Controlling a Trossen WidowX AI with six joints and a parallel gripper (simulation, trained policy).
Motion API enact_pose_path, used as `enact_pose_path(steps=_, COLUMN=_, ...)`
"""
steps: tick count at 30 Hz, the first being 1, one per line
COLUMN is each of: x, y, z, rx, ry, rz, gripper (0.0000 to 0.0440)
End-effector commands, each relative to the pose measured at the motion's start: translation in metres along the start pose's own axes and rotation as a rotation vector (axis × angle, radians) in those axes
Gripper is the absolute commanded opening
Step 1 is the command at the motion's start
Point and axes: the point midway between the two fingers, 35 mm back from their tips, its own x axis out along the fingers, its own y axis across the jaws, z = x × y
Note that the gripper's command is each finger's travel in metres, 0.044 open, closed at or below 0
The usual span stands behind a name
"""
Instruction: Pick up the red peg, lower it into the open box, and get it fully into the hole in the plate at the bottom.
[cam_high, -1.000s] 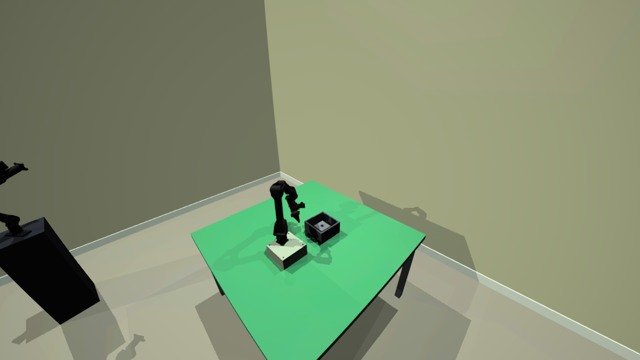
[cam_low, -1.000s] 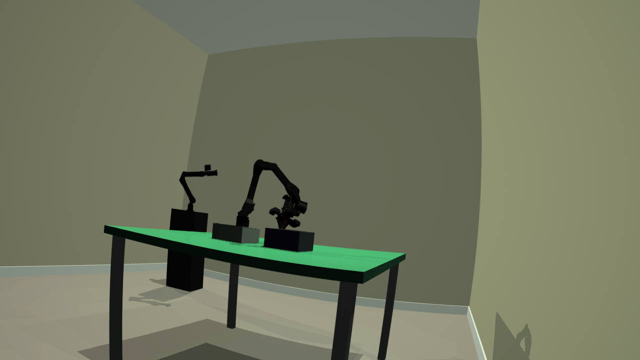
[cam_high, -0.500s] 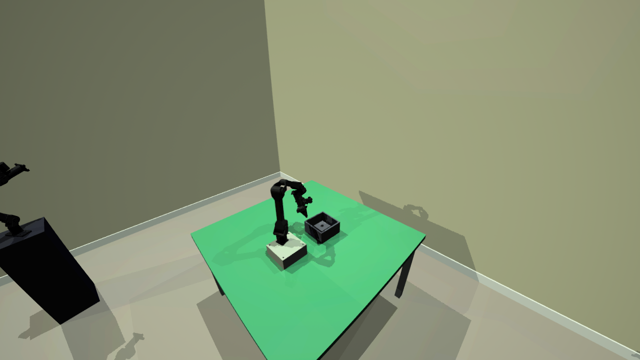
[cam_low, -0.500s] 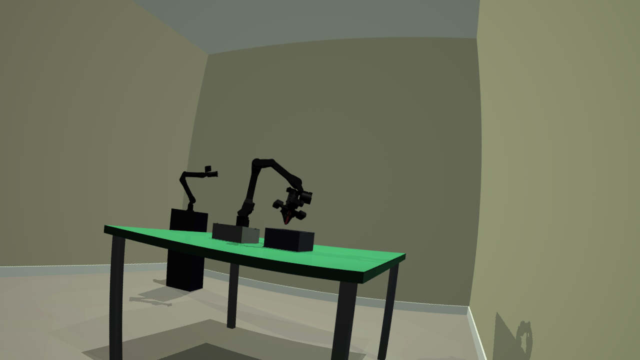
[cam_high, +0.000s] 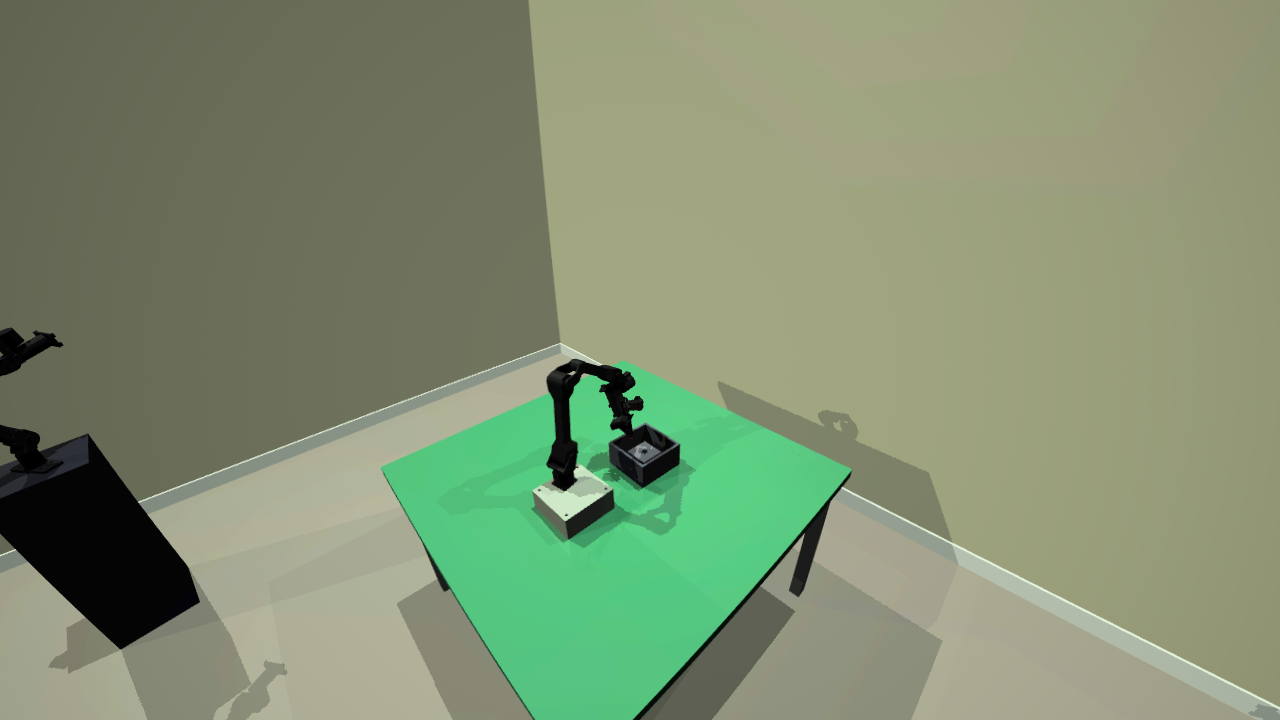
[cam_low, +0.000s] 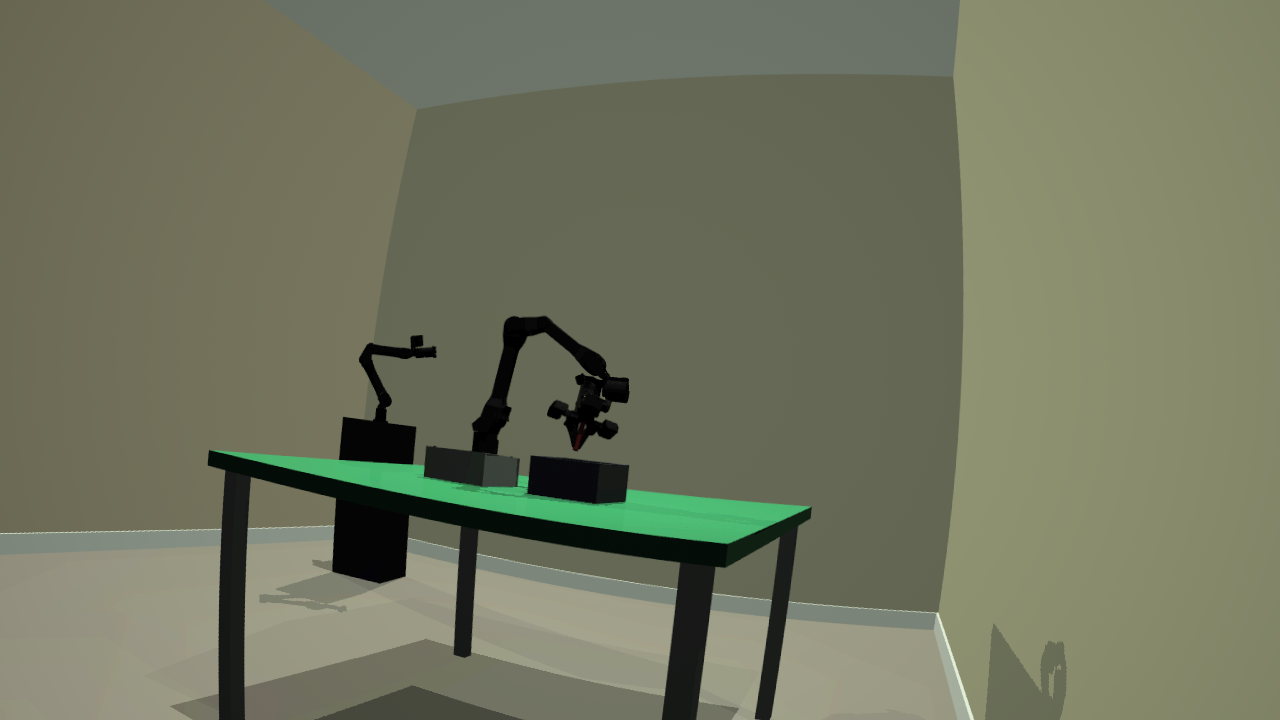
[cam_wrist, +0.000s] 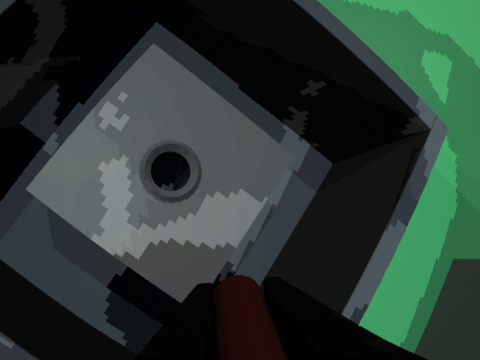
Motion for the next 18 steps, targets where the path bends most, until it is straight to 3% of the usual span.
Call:
enact_pose_path(steps=1, x=0.017, y=0.002, z=0.012, rx=-0.006, ry=0.022, rz=0.008, gripper=0.0000)
enact_pose_path(steps=14, x=0.059, y=0.014, z=0.032, rx=-0.084, ry=0.075, rz=0.086, gripper=0.0001)
enact_pose_path(steps=18, x=0.072, y=0.016, z=0.027, rx=-0.125, ry=0.112, rz=0.098, gripper=0.0067)
